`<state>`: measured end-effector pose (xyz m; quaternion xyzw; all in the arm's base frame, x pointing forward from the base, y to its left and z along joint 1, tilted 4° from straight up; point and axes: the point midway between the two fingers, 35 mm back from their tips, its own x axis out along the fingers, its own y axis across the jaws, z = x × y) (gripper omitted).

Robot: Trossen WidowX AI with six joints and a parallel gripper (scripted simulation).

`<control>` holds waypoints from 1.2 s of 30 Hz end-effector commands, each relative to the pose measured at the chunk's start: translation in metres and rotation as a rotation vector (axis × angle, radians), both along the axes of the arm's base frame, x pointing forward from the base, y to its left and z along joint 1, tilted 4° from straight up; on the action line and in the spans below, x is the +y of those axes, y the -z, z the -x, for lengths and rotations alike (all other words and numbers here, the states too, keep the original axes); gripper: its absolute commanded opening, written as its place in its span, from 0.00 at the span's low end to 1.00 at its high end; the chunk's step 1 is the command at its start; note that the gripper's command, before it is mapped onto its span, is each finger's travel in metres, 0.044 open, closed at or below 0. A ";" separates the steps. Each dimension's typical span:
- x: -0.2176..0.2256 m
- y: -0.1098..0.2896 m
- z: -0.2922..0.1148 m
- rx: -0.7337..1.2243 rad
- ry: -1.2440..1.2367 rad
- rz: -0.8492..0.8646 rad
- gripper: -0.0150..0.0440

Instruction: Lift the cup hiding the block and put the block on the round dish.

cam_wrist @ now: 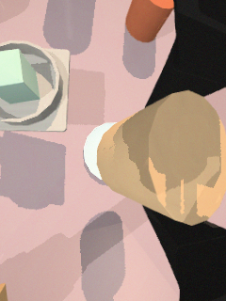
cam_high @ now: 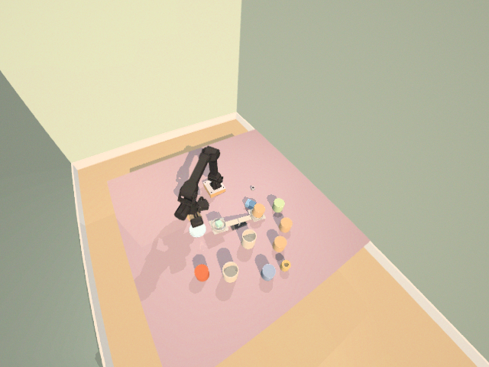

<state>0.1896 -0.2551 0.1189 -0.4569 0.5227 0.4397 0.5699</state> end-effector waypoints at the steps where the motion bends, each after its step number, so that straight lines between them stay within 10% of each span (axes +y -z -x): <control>1: -0.010 0.008 0.015 0.000 -0.004 0.004 0.25; 36: -0.037 0.088 0.087 0.002 -0.005 0.010 0.25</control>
